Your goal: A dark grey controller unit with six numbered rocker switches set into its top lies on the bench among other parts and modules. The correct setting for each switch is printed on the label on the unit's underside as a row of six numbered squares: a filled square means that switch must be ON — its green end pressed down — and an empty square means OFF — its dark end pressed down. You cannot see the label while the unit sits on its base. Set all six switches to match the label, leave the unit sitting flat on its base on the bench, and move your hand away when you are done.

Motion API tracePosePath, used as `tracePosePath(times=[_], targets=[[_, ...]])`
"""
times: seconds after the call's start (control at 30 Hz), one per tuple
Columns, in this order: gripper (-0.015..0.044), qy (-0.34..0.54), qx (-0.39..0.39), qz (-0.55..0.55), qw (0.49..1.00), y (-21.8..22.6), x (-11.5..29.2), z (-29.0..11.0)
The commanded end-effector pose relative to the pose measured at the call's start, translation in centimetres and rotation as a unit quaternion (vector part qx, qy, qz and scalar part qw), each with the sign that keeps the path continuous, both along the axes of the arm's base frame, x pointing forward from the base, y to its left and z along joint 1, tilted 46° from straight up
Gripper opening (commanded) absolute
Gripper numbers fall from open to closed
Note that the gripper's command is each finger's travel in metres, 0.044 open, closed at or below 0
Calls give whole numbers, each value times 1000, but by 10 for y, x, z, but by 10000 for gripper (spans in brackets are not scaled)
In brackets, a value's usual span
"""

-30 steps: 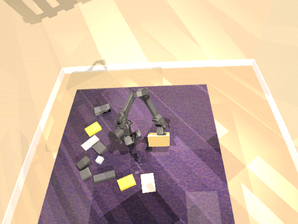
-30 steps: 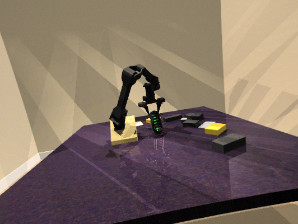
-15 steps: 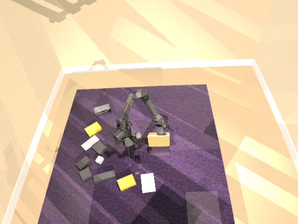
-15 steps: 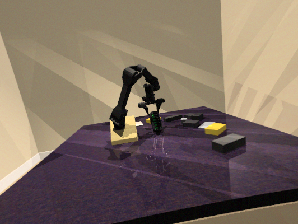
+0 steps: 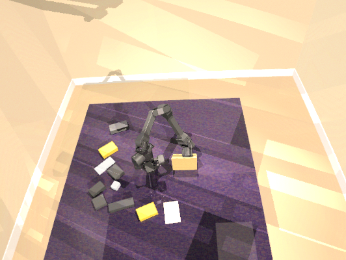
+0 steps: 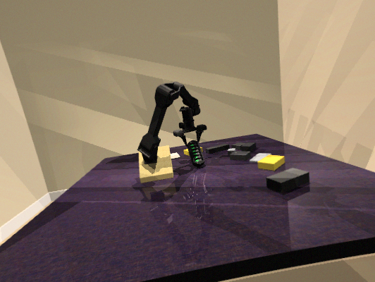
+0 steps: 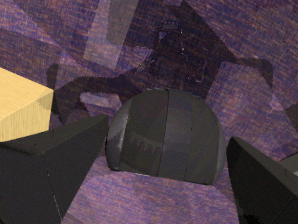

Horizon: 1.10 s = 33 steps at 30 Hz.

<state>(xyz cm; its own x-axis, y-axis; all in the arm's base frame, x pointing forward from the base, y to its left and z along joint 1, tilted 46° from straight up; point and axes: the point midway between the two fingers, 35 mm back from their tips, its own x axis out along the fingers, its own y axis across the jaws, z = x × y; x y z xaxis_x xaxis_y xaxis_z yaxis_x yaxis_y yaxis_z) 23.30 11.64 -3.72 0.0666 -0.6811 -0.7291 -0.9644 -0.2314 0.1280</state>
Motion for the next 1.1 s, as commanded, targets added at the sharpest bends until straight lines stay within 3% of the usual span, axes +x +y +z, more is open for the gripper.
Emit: tracePosePath(times=[0.0, 1.07], targets=[[338, 10, -16, -7, 1000, -10, -4, -7], [338, 9, -15, -7, 1000, -9, -8, -32]])
